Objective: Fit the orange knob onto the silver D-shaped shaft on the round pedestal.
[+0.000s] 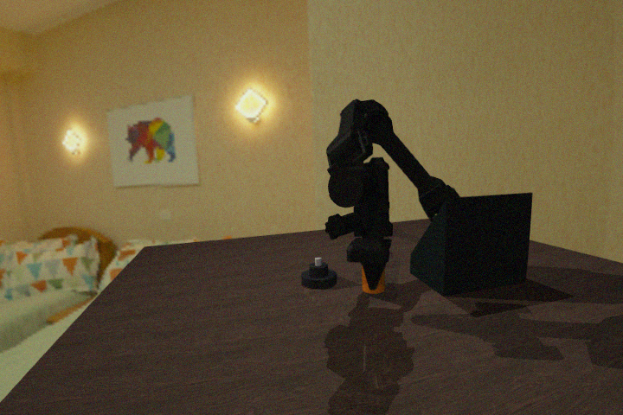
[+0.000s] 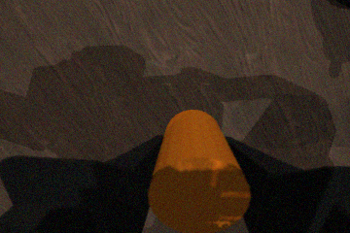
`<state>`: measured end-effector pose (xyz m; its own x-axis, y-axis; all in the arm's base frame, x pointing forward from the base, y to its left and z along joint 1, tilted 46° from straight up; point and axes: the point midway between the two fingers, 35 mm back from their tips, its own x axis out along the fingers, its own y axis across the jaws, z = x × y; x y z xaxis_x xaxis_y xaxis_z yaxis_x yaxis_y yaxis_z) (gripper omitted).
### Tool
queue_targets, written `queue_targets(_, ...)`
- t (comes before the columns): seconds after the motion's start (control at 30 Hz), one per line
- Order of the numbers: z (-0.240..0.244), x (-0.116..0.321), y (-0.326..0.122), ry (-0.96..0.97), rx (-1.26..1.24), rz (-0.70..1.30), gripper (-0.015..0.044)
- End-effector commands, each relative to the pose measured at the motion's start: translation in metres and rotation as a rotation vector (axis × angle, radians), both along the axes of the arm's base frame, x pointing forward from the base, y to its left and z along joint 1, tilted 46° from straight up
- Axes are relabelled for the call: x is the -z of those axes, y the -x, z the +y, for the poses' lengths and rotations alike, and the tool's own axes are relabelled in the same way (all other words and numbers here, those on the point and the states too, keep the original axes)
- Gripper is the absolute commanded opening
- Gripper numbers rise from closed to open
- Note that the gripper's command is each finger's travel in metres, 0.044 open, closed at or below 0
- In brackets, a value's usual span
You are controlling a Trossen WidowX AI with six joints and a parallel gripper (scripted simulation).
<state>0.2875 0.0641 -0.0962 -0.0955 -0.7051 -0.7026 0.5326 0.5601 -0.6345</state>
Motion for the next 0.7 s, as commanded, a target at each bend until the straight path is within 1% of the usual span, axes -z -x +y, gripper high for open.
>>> queue_targets(0.0,0.015,-0.012,-0.005,-0.011,-0.004,-0.014,0.0000)
queue_targets(0.67,0.059,-0.058,-0.007,-0.009,-0.008,-0.015,0.0000)
